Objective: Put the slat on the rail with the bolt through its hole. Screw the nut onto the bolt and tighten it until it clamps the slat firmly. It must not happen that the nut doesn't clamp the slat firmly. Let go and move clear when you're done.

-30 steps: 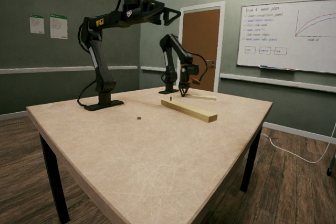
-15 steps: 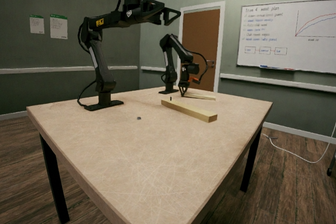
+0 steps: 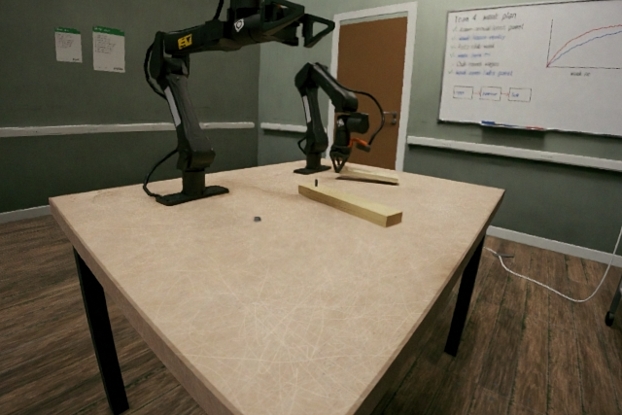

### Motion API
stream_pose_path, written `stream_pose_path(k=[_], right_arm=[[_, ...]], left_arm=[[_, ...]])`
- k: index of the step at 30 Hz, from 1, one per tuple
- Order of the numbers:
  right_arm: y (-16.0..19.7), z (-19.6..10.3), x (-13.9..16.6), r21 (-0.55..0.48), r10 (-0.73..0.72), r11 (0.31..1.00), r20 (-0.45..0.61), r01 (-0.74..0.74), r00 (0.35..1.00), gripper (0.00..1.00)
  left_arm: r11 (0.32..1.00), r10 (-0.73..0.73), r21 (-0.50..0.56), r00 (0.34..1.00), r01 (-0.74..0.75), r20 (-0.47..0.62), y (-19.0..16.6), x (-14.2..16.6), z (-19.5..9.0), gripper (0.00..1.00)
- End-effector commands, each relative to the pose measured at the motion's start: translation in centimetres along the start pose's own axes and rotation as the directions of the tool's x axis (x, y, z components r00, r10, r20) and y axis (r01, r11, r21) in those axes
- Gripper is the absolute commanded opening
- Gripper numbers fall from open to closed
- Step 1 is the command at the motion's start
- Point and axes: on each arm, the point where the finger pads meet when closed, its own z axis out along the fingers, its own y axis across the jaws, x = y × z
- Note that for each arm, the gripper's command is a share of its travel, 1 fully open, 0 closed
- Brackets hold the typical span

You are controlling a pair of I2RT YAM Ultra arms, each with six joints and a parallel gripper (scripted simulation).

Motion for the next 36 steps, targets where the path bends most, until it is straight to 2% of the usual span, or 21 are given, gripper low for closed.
stream_pose_path(k=[1, 26, 36], right_arm=[[0.0, -0.2, -0.5, -0.004, 0.007, 1.0, 0.009, -0.007, 1.0, 1.0], [0.0, -0.2, -0.5, -0.004, 0.007, 1.0, 0.009, -0.007, 1.0, 1.0], [0.0, -0.2, -0.5, -0.004, 0.007, 1.0, 0.009, -0.007, 1.0, 1.0]], left_arm=[[0.999, 0.002, 0.033, 0.999, -0.004, 0.051, -0.7, -1.0, -1.9, 0.72], [0.999, 0.005, 0.036, 0.999, -0.007, 0.054, -0.3, -0.6, -4.9, 0.72], [0.999, 0.004, 0.047, 0.998, -0.007, 0.068, -0.5, -0.9, -5.2, 0.72]])
